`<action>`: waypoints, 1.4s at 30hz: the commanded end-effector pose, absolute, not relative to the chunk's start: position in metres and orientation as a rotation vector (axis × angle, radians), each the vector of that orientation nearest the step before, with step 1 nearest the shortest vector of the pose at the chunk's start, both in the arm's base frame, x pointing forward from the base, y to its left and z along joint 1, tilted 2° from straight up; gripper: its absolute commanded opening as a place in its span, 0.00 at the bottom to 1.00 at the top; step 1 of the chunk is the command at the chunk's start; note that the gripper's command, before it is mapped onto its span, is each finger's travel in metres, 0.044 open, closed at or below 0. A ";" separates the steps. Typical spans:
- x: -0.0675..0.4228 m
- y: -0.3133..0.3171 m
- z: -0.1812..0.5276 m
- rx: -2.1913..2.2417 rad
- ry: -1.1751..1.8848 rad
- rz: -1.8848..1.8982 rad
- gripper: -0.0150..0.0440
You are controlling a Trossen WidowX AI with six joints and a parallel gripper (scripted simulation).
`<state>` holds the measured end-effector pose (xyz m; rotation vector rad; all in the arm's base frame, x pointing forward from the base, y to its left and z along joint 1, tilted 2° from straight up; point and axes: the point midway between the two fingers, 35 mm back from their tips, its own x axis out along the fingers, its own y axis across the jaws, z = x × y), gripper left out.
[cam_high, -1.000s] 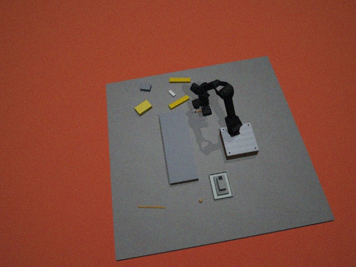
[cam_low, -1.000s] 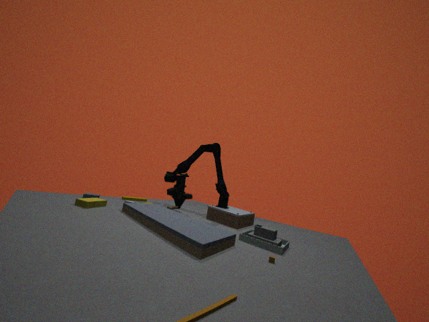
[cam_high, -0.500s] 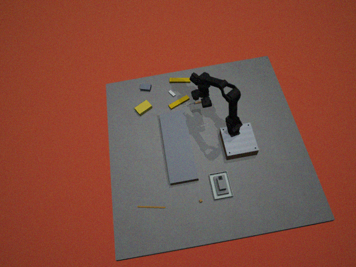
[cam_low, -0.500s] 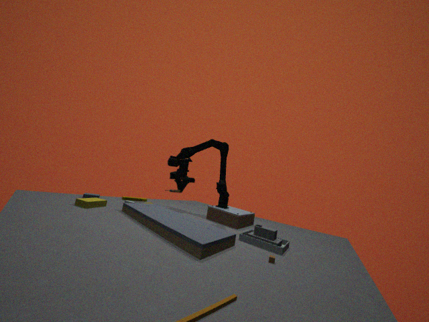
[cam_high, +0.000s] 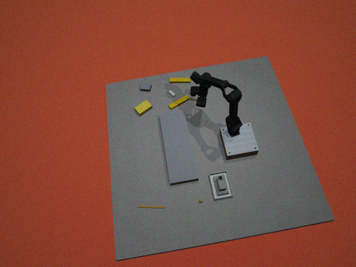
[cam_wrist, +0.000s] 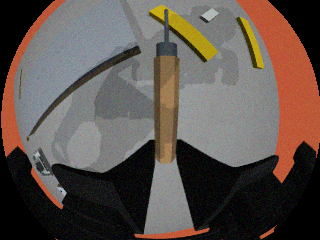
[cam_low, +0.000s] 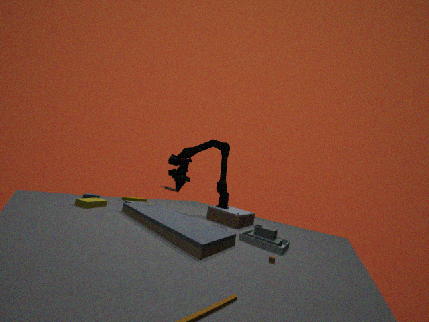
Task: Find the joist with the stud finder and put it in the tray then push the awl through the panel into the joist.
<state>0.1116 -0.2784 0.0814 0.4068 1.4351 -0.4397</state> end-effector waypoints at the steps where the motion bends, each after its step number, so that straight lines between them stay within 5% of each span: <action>1: 0.119 -0.283 0.082 0.524 1.332 -0.554 0.25; 42: 0.177 -0.318 0.116 1.659 0.289 -0.955 0.25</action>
